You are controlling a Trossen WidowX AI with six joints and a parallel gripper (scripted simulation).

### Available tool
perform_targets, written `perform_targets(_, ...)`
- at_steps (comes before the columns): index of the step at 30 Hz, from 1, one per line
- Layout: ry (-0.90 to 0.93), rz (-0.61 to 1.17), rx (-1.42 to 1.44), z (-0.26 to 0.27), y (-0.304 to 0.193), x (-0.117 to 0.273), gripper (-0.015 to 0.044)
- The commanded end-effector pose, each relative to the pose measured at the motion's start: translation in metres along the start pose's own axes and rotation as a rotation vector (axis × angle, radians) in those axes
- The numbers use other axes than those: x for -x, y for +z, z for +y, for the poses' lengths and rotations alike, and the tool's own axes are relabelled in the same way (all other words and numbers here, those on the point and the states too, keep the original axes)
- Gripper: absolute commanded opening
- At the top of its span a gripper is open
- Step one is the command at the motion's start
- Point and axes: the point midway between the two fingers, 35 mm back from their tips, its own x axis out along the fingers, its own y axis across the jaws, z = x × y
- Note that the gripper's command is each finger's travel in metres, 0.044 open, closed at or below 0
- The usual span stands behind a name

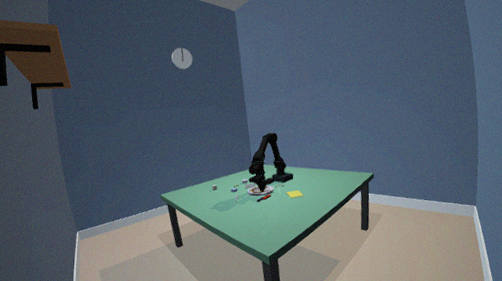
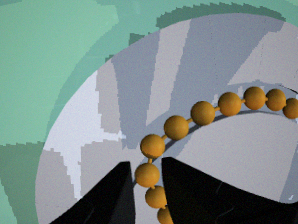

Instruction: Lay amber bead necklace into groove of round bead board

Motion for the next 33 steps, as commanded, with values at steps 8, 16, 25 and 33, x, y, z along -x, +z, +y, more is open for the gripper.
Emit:
perform_targets(8,0.000,0.000,0.000,0.0000,0.0001,0.0001,0.0000)
perform_targets(16,0.000,0.000,0.000,0.0000,0.0001,0.0001,0.0000)
perform_targets(25,0.000,0.000,0.000,0.0000,0.0001,0.0001,0.0000)
perform_targets(33,0.005,0.006,-0.006,0.0010,-0.0013,0.0061,0.0000)
